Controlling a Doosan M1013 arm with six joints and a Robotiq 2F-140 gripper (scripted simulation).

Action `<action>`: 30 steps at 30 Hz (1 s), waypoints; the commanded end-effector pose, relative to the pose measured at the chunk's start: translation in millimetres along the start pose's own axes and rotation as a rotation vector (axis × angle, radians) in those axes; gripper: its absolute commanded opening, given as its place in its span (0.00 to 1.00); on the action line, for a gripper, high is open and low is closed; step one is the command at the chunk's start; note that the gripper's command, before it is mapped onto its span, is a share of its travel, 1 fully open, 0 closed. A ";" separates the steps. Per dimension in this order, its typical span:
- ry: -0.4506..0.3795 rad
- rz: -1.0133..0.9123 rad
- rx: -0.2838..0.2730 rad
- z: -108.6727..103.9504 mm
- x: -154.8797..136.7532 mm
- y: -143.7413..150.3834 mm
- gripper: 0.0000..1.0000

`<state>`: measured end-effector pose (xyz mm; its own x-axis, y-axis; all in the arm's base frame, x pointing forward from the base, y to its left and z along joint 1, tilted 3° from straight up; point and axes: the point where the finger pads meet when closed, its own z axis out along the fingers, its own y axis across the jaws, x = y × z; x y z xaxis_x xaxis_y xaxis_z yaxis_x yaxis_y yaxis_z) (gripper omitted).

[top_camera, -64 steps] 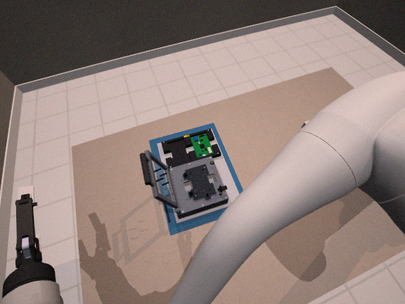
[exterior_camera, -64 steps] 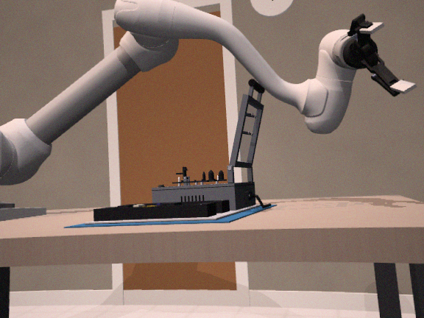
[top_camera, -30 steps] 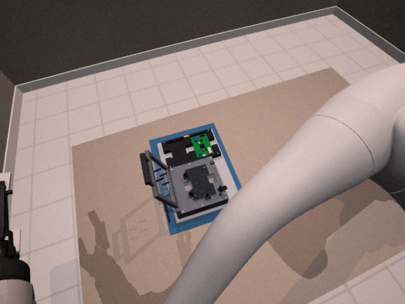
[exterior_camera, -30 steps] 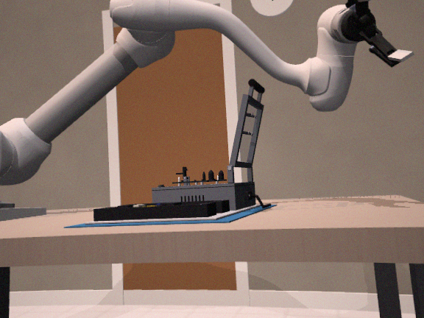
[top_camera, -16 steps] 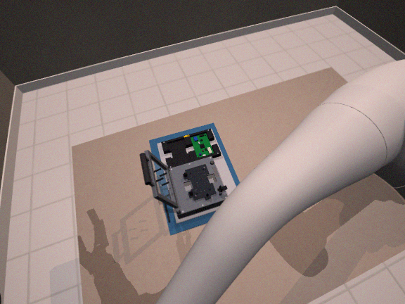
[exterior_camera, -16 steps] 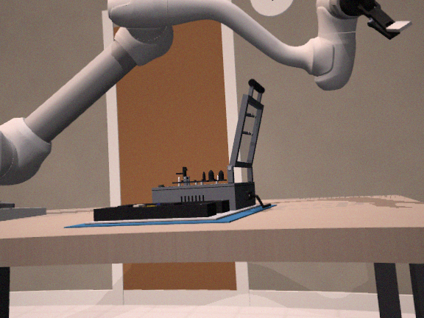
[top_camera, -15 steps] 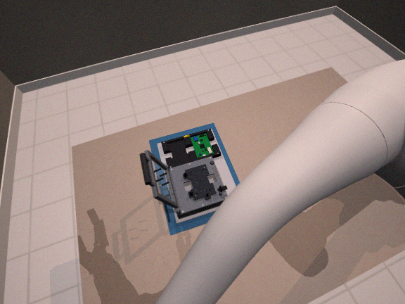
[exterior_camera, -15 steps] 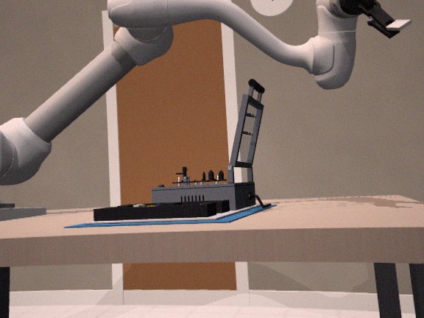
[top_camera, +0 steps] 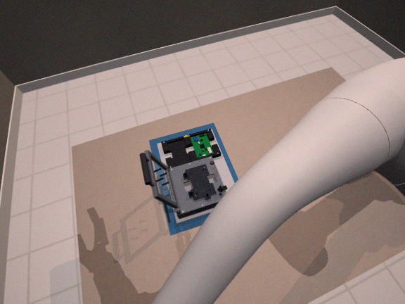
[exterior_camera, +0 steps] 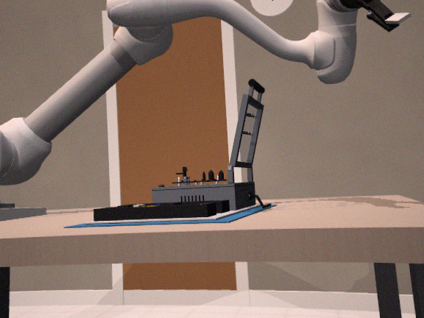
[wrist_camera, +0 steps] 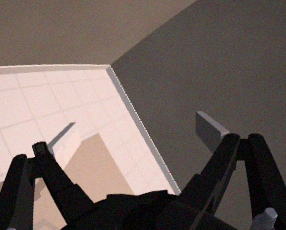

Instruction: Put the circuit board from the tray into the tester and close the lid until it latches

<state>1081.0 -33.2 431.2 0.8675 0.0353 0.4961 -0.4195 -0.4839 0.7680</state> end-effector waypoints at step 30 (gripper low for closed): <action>-0.491 0.411 0.267 135.4 -209.6 112.2 1.00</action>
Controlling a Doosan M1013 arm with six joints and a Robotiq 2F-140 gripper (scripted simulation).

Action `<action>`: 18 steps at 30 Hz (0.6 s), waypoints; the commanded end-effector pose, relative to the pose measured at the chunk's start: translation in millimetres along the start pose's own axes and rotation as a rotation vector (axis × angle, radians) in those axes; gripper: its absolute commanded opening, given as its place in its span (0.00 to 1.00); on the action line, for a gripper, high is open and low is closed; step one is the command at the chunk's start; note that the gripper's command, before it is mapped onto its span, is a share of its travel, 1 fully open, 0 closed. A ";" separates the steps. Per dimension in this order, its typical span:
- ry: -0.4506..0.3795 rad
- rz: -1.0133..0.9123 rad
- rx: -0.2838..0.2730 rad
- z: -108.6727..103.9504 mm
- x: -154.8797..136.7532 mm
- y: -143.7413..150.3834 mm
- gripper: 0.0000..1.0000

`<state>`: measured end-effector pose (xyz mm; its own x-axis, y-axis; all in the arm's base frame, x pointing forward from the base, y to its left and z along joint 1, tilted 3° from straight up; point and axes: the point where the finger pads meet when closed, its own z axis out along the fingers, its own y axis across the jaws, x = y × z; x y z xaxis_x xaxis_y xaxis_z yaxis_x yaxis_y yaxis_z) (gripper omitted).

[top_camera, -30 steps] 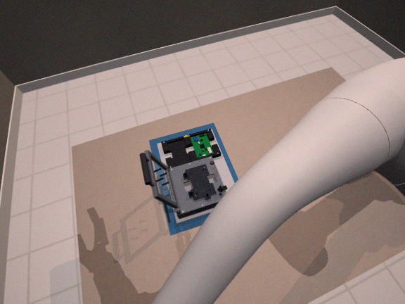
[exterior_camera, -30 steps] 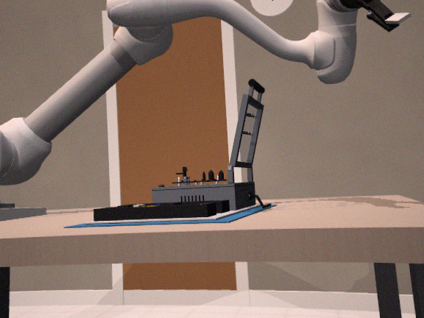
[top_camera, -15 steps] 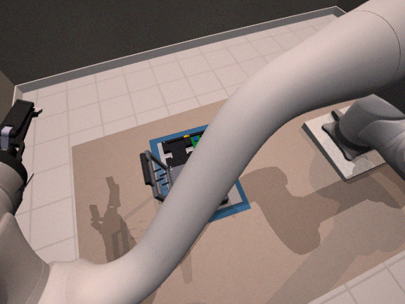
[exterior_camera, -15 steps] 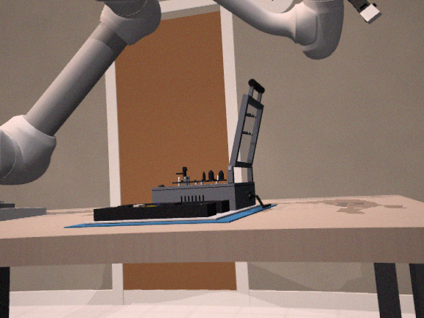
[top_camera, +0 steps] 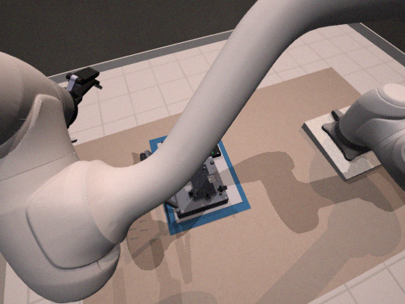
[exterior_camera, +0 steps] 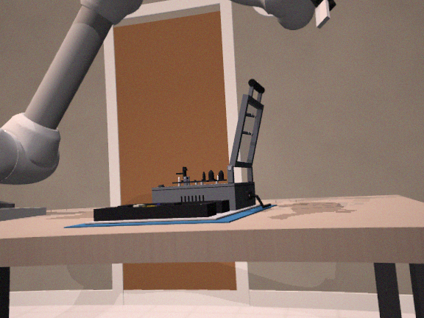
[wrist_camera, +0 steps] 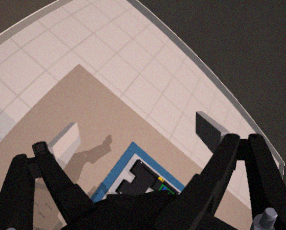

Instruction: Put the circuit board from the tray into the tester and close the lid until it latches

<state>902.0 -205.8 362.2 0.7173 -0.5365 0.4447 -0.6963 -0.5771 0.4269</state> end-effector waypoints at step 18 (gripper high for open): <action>-0.372 0.416 0.157 52.6 -124.5 128.2 1.00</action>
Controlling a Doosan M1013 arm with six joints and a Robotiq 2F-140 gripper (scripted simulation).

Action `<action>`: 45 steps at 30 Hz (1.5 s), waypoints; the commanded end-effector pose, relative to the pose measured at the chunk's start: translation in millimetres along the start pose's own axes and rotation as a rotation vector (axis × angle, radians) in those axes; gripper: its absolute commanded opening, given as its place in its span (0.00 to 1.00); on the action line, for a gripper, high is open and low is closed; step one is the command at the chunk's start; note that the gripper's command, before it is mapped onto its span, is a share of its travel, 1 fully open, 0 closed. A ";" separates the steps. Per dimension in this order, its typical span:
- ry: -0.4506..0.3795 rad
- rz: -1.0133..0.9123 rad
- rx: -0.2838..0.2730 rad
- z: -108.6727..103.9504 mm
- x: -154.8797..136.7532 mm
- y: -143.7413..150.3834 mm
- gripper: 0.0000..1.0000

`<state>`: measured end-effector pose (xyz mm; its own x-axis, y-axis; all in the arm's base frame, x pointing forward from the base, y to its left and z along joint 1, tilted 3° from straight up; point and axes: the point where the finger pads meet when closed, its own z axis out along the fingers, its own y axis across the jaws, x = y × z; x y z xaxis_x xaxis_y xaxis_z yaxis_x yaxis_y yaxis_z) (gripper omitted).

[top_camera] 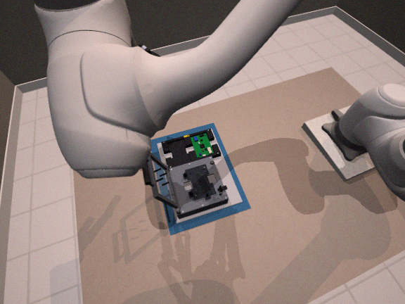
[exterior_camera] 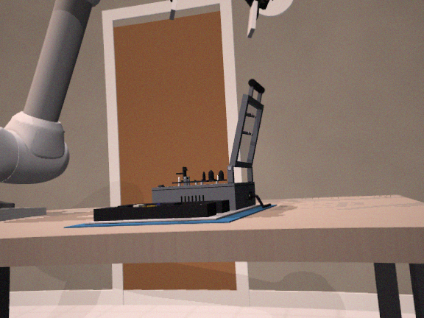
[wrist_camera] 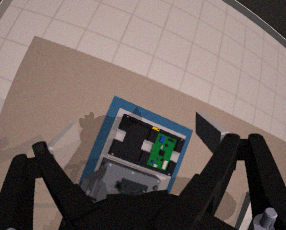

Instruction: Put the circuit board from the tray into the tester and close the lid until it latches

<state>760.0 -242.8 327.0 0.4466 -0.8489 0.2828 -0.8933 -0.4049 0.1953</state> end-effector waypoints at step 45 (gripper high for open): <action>-0.385 0.509 0.145 28.1 -104.9 137.0 0.58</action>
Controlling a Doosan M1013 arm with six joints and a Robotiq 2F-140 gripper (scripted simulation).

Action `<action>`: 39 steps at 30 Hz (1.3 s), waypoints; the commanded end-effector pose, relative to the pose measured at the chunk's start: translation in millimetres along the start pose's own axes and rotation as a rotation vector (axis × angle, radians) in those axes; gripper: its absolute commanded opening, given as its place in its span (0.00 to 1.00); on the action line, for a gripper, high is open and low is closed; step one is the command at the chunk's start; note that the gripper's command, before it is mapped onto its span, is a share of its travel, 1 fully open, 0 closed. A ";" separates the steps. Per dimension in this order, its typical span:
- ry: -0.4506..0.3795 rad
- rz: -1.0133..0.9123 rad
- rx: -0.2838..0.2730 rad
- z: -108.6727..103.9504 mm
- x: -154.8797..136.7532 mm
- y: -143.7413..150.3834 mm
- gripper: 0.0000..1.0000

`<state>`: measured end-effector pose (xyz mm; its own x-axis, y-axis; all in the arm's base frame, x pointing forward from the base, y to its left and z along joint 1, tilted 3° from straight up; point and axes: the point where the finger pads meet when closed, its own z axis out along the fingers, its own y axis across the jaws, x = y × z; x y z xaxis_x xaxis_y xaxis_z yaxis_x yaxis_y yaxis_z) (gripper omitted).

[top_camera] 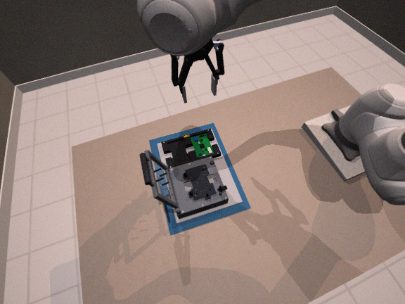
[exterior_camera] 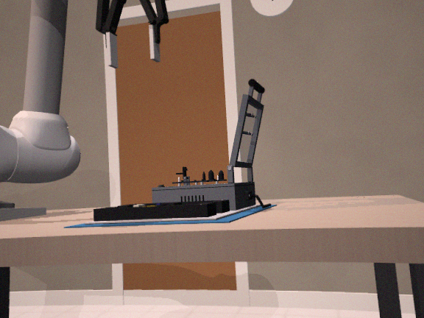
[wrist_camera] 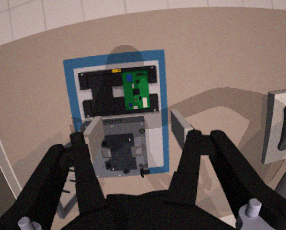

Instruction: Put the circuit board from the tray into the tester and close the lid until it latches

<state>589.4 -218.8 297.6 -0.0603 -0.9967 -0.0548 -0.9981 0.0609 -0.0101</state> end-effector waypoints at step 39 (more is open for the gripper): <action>0.000 0.456 0.000 -0.1 0.0 0.0 0.58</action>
<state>589.4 -218.8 297.6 -0.4297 -0.9009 -0.0613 -0.9028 0.4298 0.0108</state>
